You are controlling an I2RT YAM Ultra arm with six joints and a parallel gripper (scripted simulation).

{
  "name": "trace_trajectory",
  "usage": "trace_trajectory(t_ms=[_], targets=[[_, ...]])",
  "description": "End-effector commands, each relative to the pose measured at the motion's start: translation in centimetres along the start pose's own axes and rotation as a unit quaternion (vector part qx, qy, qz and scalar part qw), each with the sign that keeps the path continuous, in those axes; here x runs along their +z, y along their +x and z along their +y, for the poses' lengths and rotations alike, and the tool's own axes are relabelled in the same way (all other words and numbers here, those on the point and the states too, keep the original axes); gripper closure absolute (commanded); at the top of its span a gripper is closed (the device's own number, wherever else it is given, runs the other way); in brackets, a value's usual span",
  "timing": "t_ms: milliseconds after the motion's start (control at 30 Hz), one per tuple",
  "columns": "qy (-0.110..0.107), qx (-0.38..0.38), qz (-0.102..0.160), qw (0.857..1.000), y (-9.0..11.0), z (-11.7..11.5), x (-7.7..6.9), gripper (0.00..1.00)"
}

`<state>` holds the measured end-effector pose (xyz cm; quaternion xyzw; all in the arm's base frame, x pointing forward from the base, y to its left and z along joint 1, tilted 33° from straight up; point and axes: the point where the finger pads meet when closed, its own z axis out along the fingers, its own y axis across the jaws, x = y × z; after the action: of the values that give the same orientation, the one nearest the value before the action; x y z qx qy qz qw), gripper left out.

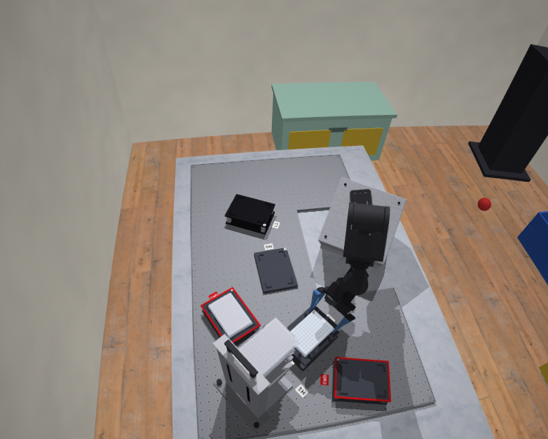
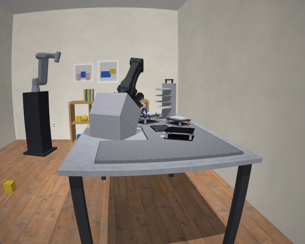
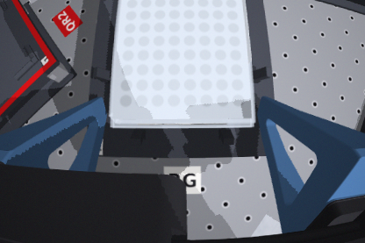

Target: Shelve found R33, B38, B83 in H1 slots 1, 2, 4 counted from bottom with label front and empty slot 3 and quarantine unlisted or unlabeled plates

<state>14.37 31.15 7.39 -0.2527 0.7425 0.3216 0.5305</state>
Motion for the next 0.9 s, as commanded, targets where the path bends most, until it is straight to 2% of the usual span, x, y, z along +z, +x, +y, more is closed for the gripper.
trace_trajectory(t_ms=[0, 233, 267, 867], targets=[[0.001, 0.001, -0.003, 1.000, -0.12, 0.07, 0.16, 0.00], [0.001, 0.001, -0.003, 1.000, -0.12, 0.07, 0.16, 0.00], [0.001, 0.001, -0.003, 1.000, -0.12, 0.07, 0.16, 0.14], [0.001, 0.001, -0.003, 1.000, -0.12, 0.07, 0.16, 0.14]])
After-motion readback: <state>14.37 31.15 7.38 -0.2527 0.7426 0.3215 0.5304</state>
